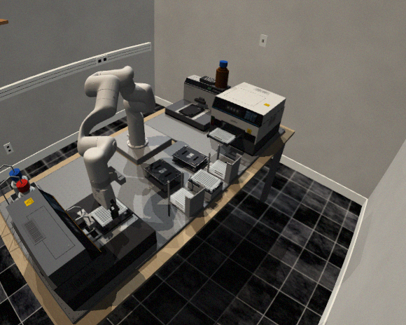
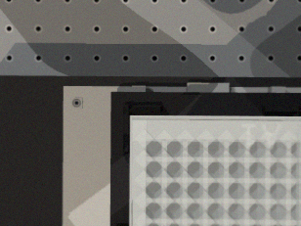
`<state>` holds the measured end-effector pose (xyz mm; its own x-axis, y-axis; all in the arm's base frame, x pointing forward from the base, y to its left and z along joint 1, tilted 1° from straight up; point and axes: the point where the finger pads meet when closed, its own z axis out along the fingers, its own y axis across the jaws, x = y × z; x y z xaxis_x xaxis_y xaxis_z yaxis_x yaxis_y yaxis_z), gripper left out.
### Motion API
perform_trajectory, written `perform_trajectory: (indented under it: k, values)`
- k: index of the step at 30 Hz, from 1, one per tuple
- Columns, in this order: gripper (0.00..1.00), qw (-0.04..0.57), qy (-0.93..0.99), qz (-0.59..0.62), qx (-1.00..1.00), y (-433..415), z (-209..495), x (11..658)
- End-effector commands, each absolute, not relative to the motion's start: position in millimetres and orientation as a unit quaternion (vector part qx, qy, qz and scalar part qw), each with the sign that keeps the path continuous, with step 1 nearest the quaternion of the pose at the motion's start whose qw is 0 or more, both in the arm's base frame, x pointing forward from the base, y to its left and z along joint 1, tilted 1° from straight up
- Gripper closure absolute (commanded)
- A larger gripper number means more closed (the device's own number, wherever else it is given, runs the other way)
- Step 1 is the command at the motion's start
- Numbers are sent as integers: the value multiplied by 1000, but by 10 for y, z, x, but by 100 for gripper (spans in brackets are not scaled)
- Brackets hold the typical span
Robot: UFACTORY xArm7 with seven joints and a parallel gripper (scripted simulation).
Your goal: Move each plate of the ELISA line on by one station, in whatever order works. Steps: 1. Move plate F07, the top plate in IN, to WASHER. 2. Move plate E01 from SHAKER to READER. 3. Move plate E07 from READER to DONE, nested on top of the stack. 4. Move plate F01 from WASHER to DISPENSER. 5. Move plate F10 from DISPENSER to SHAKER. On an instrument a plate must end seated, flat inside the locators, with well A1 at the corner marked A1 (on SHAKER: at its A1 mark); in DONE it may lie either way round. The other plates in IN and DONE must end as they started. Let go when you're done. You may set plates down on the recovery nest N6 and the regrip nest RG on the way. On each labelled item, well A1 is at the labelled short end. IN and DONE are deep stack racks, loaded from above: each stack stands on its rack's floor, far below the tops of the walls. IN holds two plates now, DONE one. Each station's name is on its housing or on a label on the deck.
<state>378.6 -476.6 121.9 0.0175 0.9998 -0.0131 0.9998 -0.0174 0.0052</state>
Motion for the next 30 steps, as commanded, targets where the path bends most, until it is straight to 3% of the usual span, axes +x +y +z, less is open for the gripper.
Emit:
perform_trajectory:
  k: [1,30]
  values:
    - [100,9,701,-3,713,-4775,1301,3794]
    - [100,9,701,-3,713,-4769,1635,3792]
